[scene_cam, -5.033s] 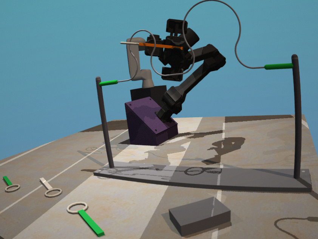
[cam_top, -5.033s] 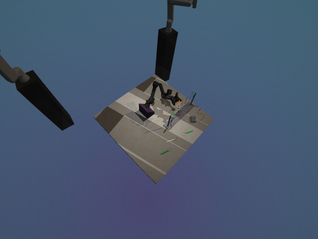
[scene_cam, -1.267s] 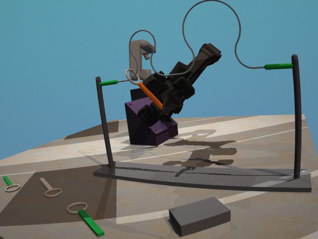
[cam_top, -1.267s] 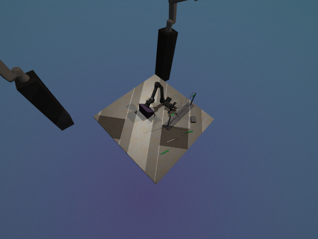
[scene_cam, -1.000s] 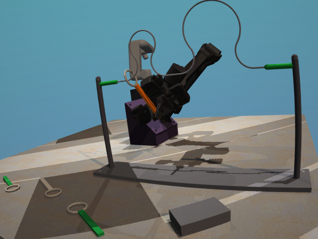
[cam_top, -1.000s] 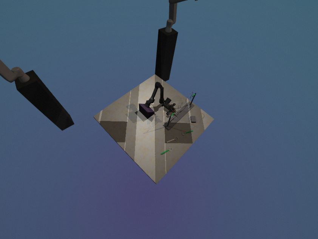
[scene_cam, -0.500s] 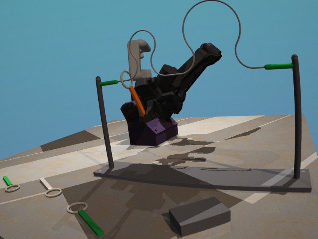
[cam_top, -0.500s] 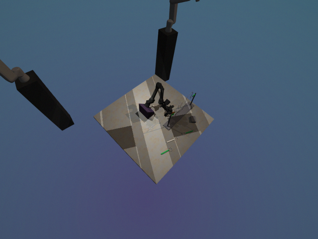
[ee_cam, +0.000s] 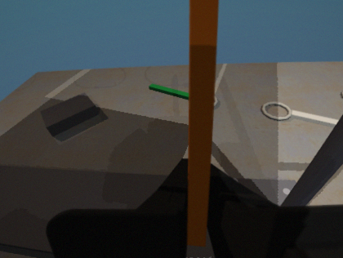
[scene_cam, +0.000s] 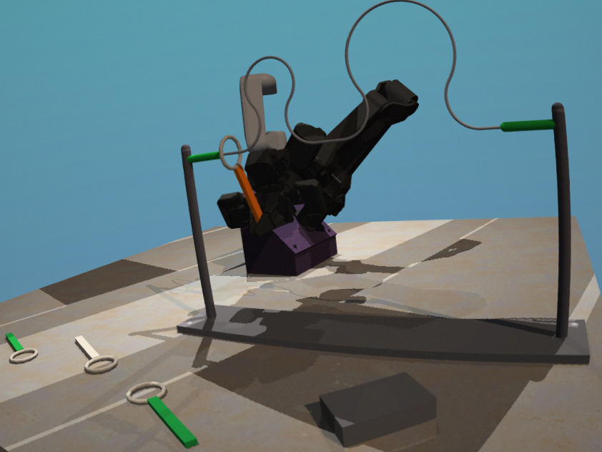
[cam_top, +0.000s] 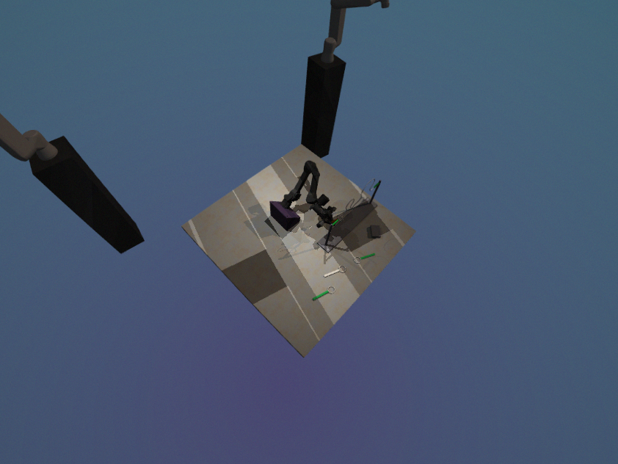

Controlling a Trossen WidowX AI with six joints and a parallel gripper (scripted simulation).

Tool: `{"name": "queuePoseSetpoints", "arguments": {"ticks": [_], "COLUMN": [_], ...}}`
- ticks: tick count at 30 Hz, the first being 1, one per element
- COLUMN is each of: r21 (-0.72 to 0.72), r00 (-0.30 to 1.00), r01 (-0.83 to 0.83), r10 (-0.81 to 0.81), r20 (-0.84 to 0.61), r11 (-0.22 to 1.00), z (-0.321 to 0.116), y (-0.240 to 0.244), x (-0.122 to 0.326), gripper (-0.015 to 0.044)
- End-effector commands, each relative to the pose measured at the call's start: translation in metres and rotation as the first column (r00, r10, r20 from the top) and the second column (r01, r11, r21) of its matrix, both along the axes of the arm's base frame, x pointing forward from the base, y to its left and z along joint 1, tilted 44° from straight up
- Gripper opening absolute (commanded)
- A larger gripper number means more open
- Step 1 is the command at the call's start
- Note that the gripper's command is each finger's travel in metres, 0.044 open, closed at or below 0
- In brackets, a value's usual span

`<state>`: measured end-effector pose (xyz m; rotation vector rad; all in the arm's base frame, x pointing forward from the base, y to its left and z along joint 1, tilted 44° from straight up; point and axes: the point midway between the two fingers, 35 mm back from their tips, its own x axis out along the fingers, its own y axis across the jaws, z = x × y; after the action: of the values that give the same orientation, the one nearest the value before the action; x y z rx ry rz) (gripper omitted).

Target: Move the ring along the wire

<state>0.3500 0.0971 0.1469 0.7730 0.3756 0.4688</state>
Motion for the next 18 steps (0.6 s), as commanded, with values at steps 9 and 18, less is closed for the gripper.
{"name": "queuePoseSetpoints", "arguments": {"ticks": [9, 18], "r21": [-0.018, -0.019], "r00": [1.000, 1.000], "r01": [-0.003, -0.003], "r10": [0.003, 0.003], "r20": [0.004, 0.004], "r11": [1.000, 1.000], "z": [-0.011, -0.018], "y": [-0.010, -0.016], "x": [0.002, 0.003], "gripper": [-0.0150, -0.0150]}}
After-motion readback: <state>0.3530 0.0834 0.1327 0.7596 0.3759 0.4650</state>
